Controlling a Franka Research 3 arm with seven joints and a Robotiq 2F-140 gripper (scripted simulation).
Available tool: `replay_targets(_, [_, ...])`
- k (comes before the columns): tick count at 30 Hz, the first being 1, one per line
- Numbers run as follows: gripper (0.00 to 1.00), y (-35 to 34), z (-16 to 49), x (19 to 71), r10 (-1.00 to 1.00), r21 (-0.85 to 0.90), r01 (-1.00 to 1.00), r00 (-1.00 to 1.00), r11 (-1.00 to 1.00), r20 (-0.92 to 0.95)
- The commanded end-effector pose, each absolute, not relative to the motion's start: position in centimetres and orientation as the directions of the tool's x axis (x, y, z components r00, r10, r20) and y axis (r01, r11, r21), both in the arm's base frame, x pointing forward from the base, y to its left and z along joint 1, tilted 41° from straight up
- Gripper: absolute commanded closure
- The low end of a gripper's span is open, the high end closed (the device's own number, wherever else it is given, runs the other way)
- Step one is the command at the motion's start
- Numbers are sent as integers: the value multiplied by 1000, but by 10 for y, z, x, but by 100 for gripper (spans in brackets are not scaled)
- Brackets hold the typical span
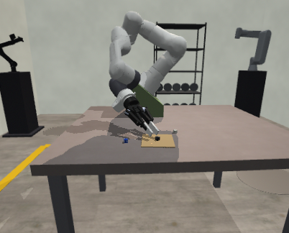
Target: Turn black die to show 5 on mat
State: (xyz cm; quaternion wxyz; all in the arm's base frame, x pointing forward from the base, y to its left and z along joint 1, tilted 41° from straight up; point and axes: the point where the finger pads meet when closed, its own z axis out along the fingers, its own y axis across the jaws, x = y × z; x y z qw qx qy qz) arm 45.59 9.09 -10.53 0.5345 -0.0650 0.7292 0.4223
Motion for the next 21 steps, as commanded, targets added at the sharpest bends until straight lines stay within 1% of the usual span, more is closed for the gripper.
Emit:
replay_targets(1, [81,88,-100,453,372,555,-549,-416,625,-830])
replay_targets(8, [81,77,-99,440,372,555,-549,-416,625,-830])
replay_targets(21, [81,68,-90,440,372,555,-549,-415,625,-830])
